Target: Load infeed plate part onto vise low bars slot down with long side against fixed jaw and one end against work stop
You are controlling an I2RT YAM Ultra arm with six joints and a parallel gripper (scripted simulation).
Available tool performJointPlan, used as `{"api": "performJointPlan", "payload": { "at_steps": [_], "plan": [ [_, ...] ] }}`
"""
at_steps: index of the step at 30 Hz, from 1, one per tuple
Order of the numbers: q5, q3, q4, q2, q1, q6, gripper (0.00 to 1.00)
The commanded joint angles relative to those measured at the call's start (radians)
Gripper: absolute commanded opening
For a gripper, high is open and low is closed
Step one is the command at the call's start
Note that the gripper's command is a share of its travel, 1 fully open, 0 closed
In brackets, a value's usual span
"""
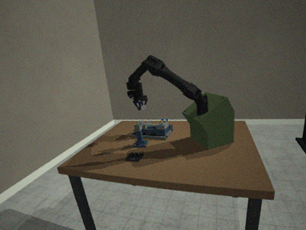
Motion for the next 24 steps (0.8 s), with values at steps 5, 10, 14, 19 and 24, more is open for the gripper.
{"api": "performJointPlan", "payload": {
  "at_steps": [5,10,14,19,24],
  "plan": [
    [-0.017,0.069,-0.03,0.003,-0.056,-0.13,0.0],
    [-0.021,0.083,-0.037,0.012,-0.068,-0.172,0.0],
    [-0.025,0.094,-0.043,0.03,-0.075,-0.198,0.0],
    [-0.027,0.104,-0.047,0.022,-0.083,-0.23,0.0],
    [-0.03,0.111,-0.051,0.03,-0.089,-0.25,0.0]
  ]
}}
